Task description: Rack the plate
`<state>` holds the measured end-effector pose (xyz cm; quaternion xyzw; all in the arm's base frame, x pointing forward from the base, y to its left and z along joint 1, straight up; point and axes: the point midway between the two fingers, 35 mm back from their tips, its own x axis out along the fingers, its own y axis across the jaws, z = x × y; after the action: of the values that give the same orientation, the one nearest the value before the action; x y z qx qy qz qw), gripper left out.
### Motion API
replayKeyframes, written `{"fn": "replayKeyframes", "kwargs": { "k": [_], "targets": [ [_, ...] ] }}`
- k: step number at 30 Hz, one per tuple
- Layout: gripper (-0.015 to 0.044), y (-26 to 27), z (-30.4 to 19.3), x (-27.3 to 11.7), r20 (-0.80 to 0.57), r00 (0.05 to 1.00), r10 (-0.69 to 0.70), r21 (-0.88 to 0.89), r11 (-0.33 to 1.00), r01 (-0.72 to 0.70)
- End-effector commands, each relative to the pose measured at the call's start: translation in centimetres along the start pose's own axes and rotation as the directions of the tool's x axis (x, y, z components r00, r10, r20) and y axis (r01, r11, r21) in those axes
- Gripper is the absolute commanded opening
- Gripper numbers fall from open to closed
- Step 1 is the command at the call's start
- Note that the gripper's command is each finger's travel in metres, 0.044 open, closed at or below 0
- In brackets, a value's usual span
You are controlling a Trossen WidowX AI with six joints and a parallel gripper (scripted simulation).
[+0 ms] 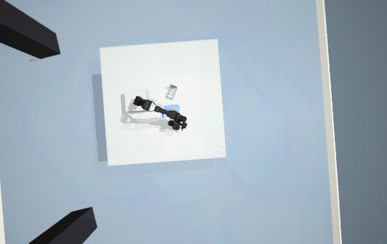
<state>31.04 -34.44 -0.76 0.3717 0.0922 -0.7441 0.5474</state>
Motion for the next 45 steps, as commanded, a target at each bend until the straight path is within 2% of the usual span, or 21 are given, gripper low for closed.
{"fn": "replayKeyframes", "kwargs": {
  "k": [1, 13, 25, 35, 45],
  "targets": [
    [0.0400, -0.2, -0.6, -0.6, -0.051, 0.999, -0.002, -0.106, 0.994, -0.004],
    [0.0400, -1.2, -2.4, -2.6, -0.211, 0.977, -0.024, -0.443, 0.894, -0.074],
    [0.0400, -2.4, -4.0, -4.8, -0.364, 0.929, -0.066, -0.700, 0.678, -0.226],
    [0.0400, -3.5, -5.2, -7.3, -0.472, 0.876, -0.103, -0.815, 0.430, -0.388],
    [0.0400, -4.8, -6.5, -9.9, -0.576, 0.803, -0.153, -0.817, 0.148, -0.558]
  ]
}}
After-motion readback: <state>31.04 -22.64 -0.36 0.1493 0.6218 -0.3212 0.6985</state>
